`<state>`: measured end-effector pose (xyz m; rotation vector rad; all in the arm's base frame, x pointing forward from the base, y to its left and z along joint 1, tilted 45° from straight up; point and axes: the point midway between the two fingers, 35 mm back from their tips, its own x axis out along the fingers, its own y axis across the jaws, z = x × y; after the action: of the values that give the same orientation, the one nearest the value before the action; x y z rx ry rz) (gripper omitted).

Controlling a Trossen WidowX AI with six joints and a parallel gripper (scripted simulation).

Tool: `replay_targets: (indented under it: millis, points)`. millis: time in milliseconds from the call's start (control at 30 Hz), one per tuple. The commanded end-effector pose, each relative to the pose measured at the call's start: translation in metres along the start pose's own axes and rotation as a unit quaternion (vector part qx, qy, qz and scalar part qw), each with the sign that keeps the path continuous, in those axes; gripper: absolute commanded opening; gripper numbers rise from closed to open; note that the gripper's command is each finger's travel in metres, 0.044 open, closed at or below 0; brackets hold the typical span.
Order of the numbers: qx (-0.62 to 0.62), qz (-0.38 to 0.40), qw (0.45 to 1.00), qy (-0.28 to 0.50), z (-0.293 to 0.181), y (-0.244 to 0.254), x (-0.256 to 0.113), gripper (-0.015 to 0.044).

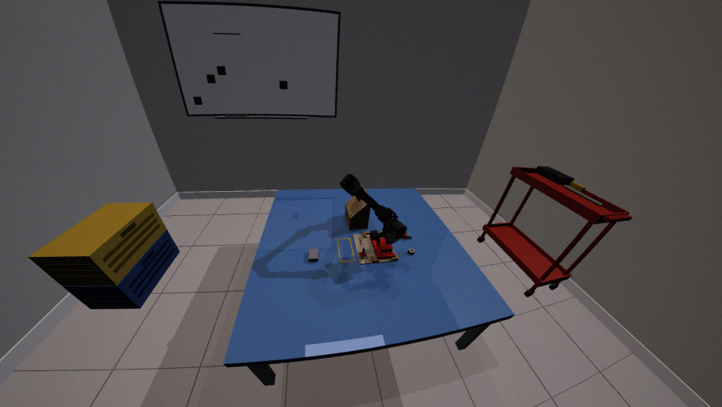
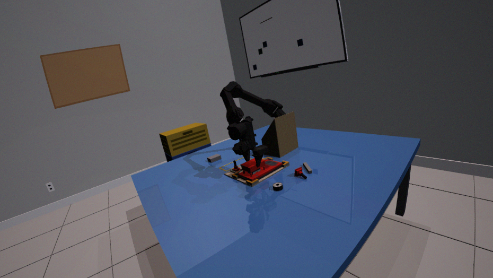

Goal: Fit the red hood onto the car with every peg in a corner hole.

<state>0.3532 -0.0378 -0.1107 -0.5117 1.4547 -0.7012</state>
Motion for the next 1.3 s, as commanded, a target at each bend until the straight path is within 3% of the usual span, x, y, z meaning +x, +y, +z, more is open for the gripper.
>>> replay_targets:
  millis: [0, 1267]
  points:
    - [-0.002, -0.001, 1.0, -0.001, 0.0, 0.0, 0.0, 0.0]
    - [-0.002, -0.001, 1.0, -0.001, 0.0, -0.001, 0.009, 0.0]
